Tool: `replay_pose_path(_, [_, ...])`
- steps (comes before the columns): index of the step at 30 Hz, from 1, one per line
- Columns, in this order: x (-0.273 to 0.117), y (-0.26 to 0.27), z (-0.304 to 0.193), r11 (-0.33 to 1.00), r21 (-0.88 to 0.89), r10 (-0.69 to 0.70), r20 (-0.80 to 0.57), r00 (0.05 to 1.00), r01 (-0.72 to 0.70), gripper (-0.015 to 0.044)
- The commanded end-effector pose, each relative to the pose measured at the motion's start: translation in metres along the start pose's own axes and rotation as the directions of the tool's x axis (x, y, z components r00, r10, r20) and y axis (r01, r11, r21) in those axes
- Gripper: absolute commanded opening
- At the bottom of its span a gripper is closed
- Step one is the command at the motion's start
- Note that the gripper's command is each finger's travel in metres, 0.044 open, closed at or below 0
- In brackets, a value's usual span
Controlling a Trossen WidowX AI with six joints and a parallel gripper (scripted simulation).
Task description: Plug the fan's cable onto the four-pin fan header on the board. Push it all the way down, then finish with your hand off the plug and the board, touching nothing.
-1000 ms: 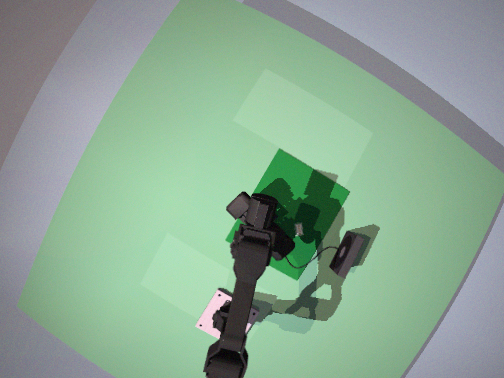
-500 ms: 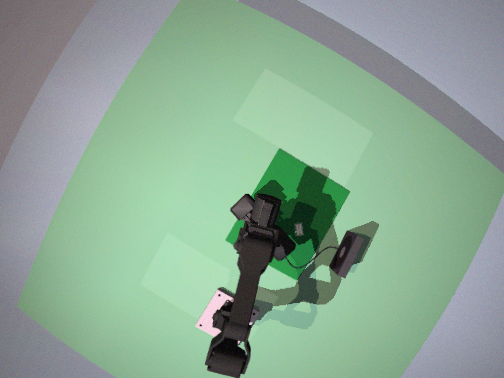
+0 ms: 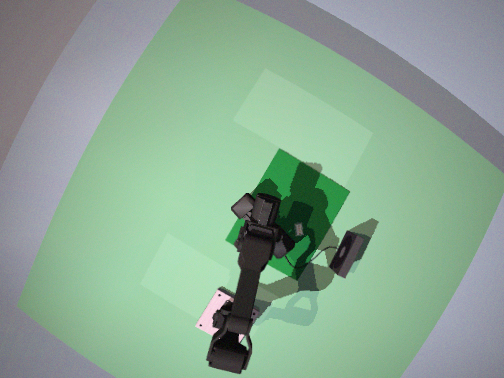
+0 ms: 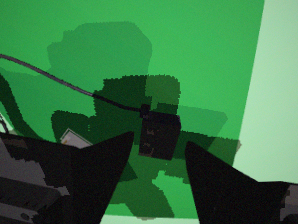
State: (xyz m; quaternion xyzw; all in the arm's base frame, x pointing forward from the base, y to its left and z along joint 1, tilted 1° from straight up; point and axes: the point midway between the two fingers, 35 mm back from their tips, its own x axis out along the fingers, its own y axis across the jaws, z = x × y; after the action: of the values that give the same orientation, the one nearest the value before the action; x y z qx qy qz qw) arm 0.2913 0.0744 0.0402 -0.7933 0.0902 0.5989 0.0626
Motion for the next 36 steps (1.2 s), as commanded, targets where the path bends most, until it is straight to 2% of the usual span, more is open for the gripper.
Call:
replay_pose_path(1, [0.008, 0.0, 0.004, 1.0, -0.005, 0.001, 0.008, 1.0, -0.001, 0.021])
replay_pose_path(12, [0.018, 0.001, 0.007, 1.0, -0.005, 0.001, 0.008, 1.0, -0.001, 0.021])
replay_pose_path(17, [0.016, 0.001, 0.005, 1.0, -0.001, 0.002, 0.004, 1.0, -0.002, 0.0079])
replay_pose_path(27, [0.015, 0.001, 0.005, 1.0, -0.001, 0.002, 0.004, 1.0, -0.002, 0.0])
replay_pose_path(36, [-0.009, -0.001, -0.003, 1.0, -0.002, 0.001, 0.005, 1.0, -0.001, 0.0])
